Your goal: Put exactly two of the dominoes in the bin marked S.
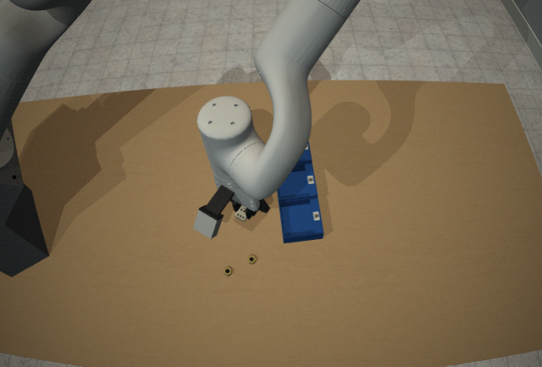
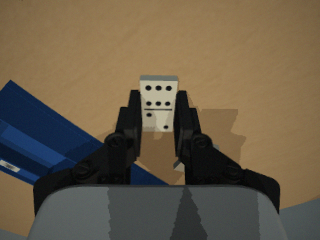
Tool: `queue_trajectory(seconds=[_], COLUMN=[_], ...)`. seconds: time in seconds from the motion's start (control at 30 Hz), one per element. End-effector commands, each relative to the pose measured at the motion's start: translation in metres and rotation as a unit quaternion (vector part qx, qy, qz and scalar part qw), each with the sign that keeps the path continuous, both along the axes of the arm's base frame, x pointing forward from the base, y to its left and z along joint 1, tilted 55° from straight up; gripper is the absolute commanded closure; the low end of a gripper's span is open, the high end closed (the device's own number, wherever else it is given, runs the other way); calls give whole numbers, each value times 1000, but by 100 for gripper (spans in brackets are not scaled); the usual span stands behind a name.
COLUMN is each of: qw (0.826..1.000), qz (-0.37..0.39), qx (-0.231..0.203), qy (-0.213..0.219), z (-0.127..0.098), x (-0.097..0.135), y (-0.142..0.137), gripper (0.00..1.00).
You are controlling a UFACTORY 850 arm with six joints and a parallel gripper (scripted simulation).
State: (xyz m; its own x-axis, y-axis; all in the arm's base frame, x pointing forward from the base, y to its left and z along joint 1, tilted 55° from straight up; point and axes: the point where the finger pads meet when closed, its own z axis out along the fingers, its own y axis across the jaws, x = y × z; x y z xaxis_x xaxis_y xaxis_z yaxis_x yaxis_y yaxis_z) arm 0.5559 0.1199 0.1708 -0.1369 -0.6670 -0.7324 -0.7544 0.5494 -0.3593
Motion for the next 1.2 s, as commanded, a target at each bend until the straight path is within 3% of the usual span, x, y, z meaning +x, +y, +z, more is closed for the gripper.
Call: queue_trajectory(seconds=[0.0, 0.33, 0.8, 1.17], qw=[1000, 1000, 1000, 1000], qz=[0, 0, 0, 0], qx=[0, 0, 0, 0], qy=[0, 0, 0, 0], z=[0, 0, 27, 35], x=[0, 0, -30, -38], y=[0, 0, -24, -30], gripper=[100, 100, 100, 100])
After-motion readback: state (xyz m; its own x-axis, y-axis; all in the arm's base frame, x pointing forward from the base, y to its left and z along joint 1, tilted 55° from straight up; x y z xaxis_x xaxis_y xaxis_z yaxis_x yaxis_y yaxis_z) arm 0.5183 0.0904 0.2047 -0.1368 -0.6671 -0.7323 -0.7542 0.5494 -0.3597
